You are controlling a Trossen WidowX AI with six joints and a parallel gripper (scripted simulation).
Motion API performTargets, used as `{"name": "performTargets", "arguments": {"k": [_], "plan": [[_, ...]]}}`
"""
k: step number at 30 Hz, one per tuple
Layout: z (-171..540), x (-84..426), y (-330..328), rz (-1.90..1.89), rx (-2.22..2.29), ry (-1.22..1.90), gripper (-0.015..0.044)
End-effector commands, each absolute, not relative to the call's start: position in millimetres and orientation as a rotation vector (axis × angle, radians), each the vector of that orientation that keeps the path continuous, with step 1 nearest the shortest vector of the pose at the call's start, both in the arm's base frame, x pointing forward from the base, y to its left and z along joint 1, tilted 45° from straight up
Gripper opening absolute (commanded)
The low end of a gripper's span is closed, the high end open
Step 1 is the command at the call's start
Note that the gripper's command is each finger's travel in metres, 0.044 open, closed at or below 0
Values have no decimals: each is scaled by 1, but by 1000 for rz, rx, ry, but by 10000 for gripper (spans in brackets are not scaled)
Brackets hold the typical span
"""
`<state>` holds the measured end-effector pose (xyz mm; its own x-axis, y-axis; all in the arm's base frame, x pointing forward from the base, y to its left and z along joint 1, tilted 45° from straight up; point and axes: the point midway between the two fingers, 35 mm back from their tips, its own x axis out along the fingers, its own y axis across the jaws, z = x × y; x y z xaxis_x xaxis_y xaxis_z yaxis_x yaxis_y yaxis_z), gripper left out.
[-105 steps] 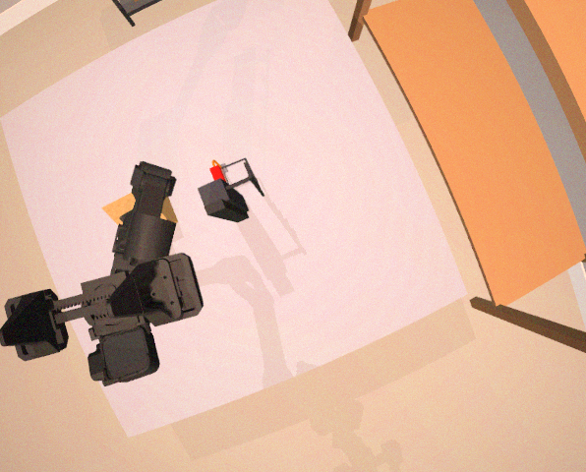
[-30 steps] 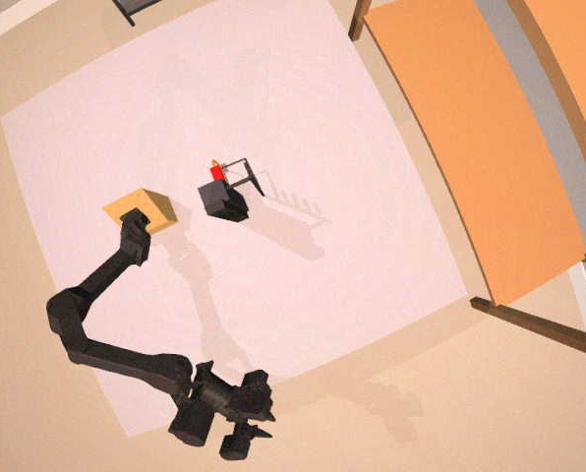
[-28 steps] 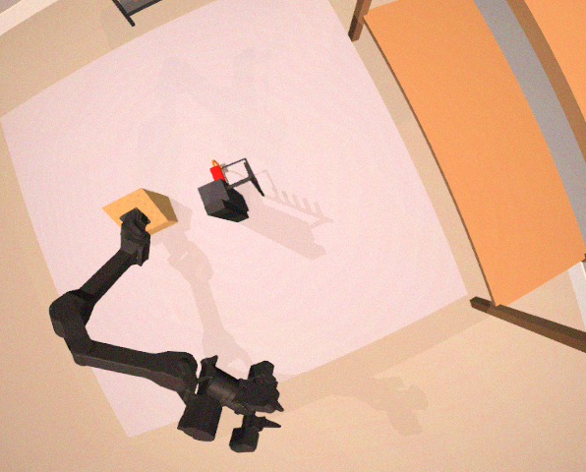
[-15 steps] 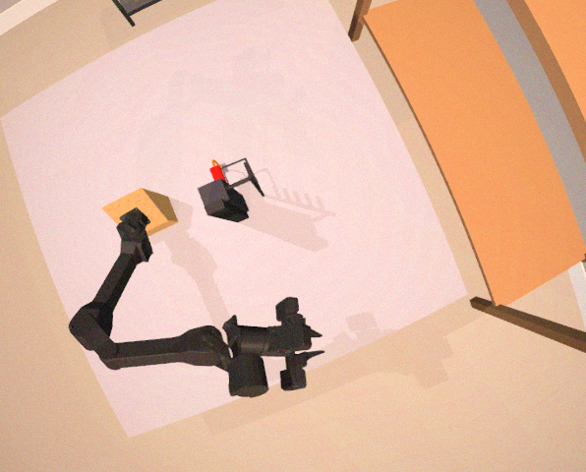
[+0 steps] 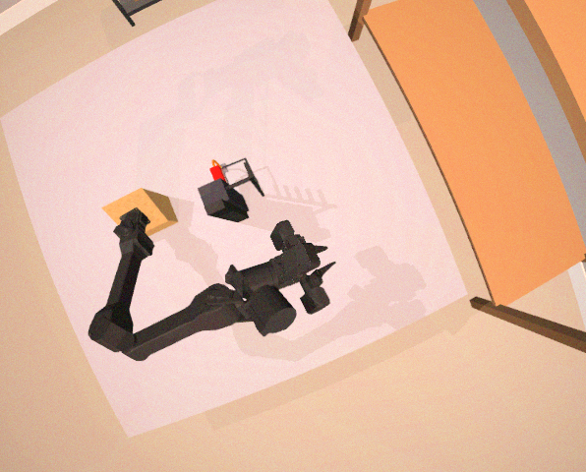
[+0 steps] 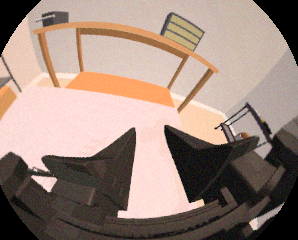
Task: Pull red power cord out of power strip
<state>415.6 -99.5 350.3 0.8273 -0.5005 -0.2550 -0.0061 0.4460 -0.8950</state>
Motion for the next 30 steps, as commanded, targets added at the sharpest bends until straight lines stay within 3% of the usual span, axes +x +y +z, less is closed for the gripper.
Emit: {"name": "performTargets", "arguments": {"k": [1,16,22,30], "plan": [[318,429,-58,-189,-1050,563,160],[215,432,53,172,-982,756,160],[140,408,92,330,-1067,956,160],[57,367,94,485,-1351,1260,160]]}}
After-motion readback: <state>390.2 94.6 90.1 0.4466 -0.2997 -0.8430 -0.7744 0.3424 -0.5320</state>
